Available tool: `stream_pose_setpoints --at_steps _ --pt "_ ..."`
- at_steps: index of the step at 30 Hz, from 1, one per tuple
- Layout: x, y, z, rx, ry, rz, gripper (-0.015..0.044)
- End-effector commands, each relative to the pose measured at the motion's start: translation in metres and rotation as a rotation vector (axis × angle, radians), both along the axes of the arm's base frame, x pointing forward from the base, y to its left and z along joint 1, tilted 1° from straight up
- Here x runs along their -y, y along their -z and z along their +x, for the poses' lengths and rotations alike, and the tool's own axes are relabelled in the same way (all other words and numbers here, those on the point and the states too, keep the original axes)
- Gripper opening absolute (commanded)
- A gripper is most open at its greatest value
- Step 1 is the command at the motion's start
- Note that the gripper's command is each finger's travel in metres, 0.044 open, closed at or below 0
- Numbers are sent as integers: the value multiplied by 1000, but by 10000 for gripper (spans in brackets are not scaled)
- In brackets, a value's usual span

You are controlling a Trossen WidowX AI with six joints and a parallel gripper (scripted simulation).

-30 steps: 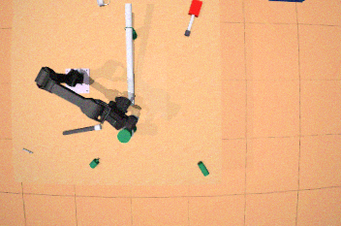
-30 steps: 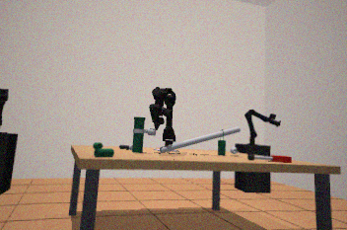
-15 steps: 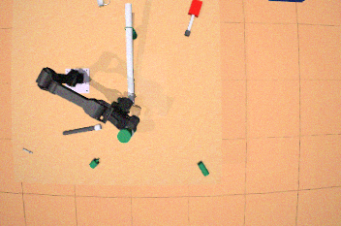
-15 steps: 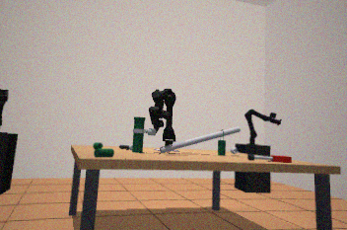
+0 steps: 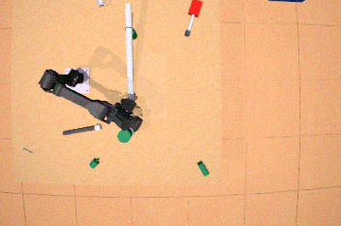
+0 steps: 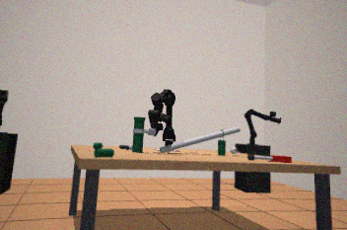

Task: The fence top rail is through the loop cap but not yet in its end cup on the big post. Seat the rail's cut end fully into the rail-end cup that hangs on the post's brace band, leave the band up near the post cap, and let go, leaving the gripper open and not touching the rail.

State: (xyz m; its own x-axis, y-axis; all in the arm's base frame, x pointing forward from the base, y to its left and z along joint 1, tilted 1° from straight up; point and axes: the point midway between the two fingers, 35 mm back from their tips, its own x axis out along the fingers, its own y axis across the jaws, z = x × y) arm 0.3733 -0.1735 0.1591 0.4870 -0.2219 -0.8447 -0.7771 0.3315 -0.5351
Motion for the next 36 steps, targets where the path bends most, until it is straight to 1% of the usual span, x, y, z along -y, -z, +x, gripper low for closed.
stream_pose_setpoints --at_steps 1,16,30,32,34,36 --pt "1 7 4 1 -6 1 440" --pt "5 27 14 2 -6 1 440" --pt "5 27 14 2 -6 1 73" --pt "5 27 14 2 -6 1 59" --pt "5 27 13 1 -18 0 7" --pt "4 27 11 0 -42 -1 0"
